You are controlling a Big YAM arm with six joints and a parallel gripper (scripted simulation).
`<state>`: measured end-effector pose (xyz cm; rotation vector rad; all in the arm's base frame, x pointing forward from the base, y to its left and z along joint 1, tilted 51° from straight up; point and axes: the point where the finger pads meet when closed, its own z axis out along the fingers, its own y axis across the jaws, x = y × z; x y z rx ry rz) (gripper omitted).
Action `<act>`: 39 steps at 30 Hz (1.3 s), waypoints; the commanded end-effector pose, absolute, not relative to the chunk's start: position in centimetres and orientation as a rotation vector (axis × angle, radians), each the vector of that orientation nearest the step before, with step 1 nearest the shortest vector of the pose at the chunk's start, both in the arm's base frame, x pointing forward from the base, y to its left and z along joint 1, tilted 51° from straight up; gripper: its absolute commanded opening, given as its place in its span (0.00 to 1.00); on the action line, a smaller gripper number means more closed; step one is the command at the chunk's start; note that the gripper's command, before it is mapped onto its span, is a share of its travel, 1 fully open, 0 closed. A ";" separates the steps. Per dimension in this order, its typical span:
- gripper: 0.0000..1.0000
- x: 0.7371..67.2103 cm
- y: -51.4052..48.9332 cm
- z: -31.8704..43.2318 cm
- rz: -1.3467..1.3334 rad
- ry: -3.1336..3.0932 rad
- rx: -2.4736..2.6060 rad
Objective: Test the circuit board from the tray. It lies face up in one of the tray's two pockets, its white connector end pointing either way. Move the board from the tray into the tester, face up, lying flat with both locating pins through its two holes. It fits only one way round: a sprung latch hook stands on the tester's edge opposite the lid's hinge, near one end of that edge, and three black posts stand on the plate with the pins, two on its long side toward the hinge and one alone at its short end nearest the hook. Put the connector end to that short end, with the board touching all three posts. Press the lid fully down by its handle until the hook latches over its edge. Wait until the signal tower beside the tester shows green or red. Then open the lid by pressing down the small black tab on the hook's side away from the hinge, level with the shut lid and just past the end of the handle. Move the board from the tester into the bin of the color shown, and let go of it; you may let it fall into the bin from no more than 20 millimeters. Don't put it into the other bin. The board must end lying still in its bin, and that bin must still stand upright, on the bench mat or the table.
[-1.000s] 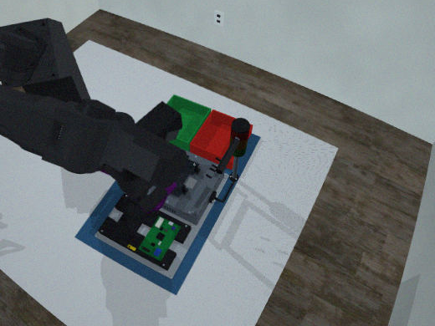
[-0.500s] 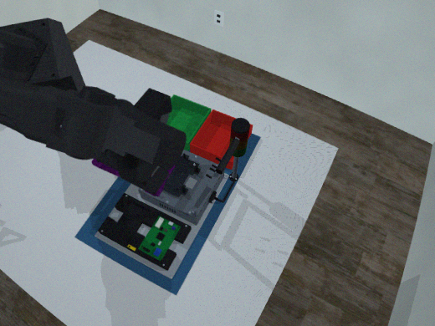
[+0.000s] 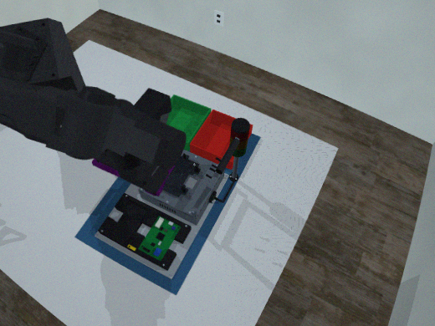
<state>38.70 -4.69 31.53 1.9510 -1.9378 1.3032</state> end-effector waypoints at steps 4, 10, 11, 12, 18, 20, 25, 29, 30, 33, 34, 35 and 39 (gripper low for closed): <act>0.92 39.1 -4.8 33.5 1.349 -1.959 1.945; 0.92 39.1 -4.8 33.5 1.349 -1.959 1.945; 0.92 39.1 -4.8 33.5 1.349 -1.959 1.945; 0.92 39.1 -4.8 33.5 1.349 -1.959 1.945; 0.92 39.1 -4.8 33.5 1.349 -1.958 1.945; 0.92 39.1 -4.8 33.5 1.349 -1.958 1.945; 0.92 39.1 -5.1 31.7 1.315 -1.943 1.949; 0.92 39.6 -5.6 30.8 1.303 -1.936 1.952; 0.92 39.7 -5.8 30.6 1.303 -1.936 1.952; 0.92 40.3 -6.6 29.8 1.303 -1.936 1.952; 0.92 40.6 -6.9 29.4 1.303 -1.936 1.952; 0.92 40.9 -7.3 29.1 1.303 -1.936 1.952; 0.92 41.5 -8.1 28.2 1.303 -1.935 1.952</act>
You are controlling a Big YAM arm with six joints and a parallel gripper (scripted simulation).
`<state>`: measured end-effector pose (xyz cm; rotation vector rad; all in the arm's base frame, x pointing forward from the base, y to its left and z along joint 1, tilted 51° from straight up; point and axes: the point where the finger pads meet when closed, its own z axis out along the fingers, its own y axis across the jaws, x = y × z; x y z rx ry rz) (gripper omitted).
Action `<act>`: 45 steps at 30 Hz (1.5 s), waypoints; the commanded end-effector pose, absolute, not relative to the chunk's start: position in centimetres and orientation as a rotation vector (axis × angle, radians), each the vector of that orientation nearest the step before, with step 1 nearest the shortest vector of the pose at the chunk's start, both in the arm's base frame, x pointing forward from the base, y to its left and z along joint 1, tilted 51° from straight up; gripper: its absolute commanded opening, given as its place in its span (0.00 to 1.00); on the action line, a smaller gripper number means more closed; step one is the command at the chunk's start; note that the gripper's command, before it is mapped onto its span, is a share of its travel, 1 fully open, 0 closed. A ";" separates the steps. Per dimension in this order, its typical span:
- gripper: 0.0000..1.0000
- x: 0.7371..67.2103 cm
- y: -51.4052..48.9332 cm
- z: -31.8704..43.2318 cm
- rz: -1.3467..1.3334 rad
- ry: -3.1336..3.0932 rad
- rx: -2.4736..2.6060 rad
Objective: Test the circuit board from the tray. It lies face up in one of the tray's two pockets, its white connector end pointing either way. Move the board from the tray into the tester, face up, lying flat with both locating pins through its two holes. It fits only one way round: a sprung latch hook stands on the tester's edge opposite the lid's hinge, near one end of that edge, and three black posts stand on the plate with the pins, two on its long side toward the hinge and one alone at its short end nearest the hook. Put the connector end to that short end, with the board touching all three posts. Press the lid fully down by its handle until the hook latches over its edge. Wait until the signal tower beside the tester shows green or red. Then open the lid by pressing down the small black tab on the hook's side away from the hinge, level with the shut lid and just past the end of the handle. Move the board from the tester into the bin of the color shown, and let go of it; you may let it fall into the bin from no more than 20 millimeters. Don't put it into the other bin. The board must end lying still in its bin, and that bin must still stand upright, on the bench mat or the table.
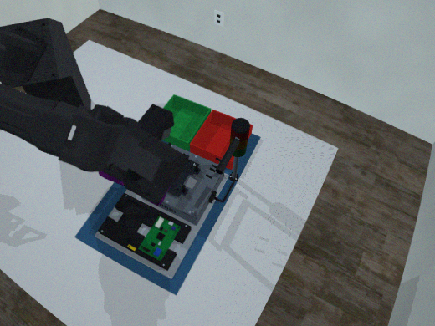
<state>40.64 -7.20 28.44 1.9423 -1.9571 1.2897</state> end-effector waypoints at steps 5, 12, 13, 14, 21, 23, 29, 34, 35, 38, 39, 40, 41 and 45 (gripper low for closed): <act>0.92 43.4 -10.6 25.7 1.302 -1.934 1.952; 0.92 46.9 -14.9 21.7 1.314 -1.936 1.949; 0.92 47.7 -15.5 21.7 1.329 -1.940 1.945; 0.92 47.7 -15.5 21.7 1.329 -1.940 1.945; 0.92 50.2 -18.6 18.9 1.336 -1.939 1.943; 0.92 50.8 -19.3 18.0 1.334 -1.938 1.943; 0.92 51.9 -20.9 16.3 1.331 -1.937 1.944; 0.92 52.1 -21.0 17.9 1.384 -1.941 1.933; 0.92 52.1 -21.3 17.1 1.365 -1.941 1.933; 0.92 51.9 -21.3 15.3 1.317 -1.934 1.946; 0.92 51.5 -21.2 14.7 1.291 -1.931 1.952; 0.92 51.3 -21.2 14.8 1.292 -1.931 1.952; 0.92 51.3 -21.2 15.0 1.296 -1.931 1.951; 0.92 51.5 -21.2 15.5 1.309 -1.935 1.947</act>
